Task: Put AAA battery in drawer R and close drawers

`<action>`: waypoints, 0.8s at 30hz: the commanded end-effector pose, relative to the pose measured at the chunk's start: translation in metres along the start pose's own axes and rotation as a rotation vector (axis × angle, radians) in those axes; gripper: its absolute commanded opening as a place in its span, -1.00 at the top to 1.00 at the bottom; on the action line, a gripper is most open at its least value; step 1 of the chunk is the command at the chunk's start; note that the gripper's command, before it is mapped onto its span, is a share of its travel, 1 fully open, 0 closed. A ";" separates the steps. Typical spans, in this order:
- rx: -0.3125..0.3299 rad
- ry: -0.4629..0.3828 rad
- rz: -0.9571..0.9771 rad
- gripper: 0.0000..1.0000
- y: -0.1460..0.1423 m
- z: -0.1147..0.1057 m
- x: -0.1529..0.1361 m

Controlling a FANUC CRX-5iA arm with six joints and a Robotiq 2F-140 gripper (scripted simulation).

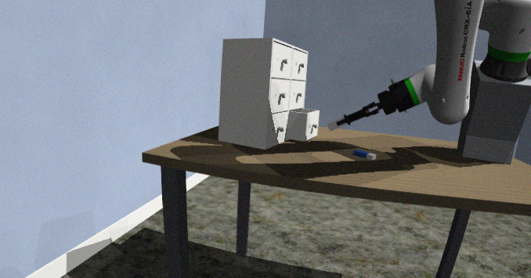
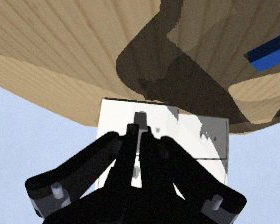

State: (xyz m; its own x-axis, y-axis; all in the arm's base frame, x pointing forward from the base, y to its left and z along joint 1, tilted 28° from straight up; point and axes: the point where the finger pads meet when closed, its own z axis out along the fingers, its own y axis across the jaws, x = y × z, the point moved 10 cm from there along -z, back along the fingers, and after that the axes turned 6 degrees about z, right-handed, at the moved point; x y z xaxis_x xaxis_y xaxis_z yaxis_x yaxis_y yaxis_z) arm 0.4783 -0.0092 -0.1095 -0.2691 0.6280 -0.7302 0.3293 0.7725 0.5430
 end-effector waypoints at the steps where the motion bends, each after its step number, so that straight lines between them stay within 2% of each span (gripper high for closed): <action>1: 0.000 0.000 0.000 1.00 0.000 0.001 -0.001; 24: 0.000 0.000 0.000 1.00 0.001 0.016 -0.010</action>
State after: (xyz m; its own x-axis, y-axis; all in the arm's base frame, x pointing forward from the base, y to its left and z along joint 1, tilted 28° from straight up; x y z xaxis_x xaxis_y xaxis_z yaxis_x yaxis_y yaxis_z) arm 0.4927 -0.0146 -0.1090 -0.2690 0.6280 -0.7302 0.3293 0.7725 0.5431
